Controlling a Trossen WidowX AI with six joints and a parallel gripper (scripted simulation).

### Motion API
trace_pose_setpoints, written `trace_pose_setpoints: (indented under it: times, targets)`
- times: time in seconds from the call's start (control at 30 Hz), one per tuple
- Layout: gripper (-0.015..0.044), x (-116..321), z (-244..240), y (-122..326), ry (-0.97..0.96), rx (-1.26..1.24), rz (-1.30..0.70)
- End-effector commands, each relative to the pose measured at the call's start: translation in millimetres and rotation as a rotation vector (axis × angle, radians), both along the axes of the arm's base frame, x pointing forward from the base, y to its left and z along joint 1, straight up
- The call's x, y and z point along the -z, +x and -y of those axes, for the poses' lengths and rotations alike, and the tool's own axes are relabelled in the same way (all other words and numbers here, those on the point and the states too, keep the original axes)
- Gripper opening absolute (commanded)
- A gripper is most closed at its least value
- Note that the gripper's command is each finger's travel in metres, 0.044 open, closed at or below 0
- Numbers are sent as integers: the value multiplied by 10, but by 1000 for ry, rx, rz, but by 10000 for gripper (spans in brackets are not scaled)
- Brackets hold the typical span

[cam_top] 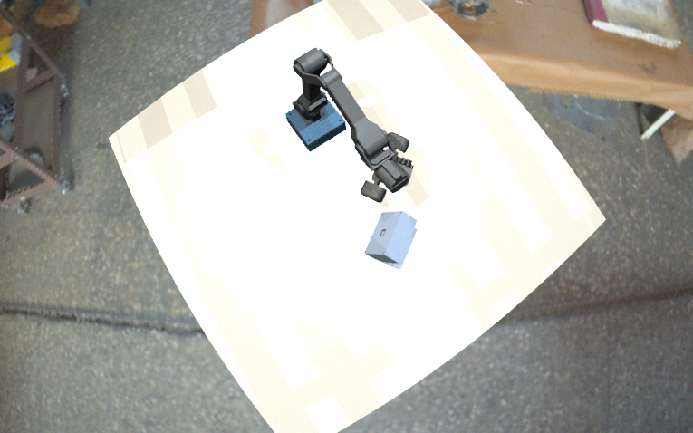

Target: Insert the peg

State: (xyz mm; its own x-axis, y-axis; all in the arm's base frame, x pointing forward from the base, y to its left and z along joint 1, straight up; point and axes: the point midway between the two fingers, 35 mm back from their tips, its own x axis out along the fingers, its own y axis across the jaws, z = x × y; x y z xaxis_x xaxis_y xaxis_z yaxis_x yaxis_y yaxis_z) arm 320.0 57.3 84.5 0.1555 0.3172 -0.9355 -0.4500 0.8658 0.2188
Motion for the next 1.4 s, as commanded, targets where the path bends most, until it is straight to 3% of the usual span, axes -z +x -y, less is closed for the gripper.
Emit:
trace_pose_setpoints:
  times: [0.0, 1.37]
  targets:
    - [0, 5, 31, 7, 14, -4, 13]
    - [0, 22, 473, 125, 129, 8, 169]
